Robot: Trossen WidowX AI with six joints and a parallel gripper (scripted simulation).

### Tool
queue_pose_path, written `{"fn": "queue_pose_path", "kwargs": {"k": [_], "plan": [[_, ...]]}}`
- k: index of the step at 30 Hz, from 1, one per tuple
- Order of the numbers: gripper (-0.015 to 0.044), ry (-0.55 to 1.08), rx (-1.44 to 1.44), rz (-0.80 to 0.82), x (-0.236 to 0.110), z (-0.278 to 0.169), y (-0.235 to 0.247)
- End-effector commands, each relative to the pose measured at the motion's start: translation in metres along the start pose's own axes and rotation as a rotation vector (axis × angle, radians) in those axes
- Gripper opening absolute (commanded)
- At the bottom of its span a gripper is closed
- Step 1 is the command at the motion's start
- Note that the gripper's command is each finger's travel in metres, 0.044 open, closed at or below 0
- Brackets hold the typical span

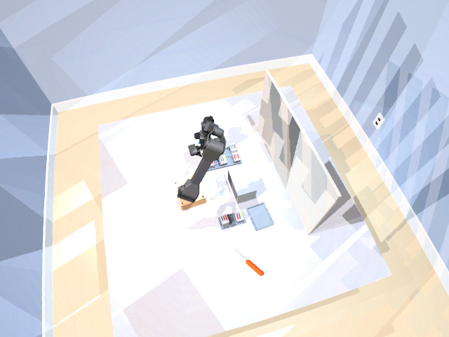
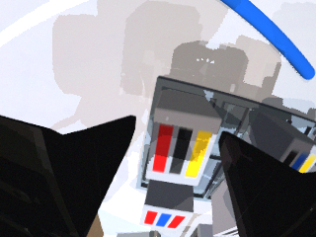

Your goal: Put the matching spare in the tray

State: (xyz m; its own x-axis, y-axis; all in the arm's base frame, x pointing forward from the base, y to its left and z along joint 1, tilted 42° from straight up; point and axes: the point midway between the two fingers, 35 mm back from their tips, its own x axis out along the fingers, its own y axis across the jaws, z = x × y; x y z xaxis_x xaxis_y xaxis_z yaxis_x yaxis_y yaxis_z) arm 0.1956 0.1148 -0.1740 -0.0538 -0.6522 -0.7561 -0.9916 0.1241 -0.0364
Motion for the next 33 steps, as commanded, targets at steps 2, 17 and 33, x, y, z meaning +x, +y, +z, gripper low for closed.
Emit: {"fn": "queue_pose_path", "kwargs": {"k": [2,17,33], "plan": [[0.03,0.005,-0.005,-0.004,0.0074,-0.0015,0.0004],[0.0162,0.003,-0.001,0.001,0.0103,-0.0014,0.0014],[0.0,0.003,-0.001,0.001,0.0103,-0.0014,0.0014]]}}
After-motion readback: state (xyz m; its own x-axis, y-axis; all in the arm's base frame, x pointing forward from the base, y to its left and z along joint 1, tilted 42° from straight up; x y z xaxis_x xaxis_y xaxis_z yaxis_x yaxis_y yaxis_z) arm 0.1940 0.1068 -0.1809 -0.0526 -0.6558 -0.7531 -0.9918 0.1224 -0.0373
